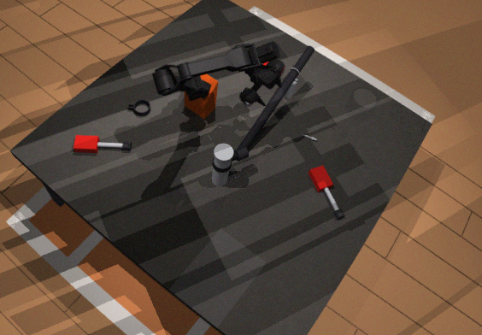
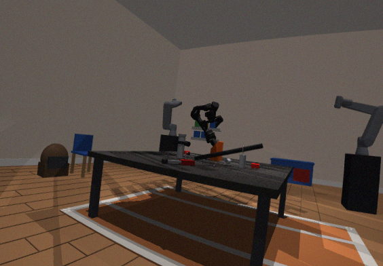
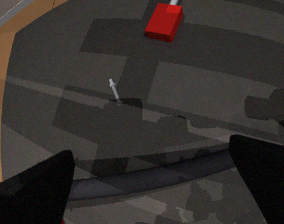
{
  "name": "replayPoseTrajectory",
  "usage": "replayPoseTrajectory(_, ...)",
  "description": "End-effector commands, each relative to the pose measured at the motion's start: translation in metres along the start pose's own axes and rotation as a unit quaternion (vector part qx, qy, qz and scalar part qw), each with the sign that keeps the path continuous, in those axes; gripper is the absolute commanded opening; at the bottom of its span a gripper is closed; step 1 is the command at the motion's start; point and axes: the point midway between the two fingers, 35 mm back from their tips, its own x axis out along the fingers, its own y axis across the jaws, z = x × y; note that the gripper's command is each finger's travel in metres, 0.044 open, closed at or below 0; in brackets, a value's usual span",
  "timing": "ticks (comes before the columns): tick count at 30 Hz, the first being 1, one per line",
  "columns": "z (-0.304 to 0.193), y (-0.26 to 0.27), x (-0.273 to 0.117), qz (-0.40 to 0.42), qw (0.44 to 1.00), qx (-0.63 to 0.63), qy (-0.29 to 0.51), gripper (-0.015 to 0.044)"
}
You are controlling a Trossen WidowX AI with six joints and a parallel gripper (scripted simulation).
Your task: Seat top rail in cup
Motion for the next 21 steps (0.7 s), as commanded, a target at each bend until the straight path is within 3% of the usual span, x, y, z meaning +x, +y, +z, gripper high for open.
replayPoseTrajectory(1,-0.030,-0.018,0.004,-0.080,0.982,-0.168,0.034,0.0440)
replayPoseTrajectory(12,-0.023,-0.030,0.006,-0.089,0.971,-0.220,0.037,0.0440)
replayPoseTrajectory(21,0.010,-0.110,0.012,-0.141,0.853,-0.496,0.084,0.0440)
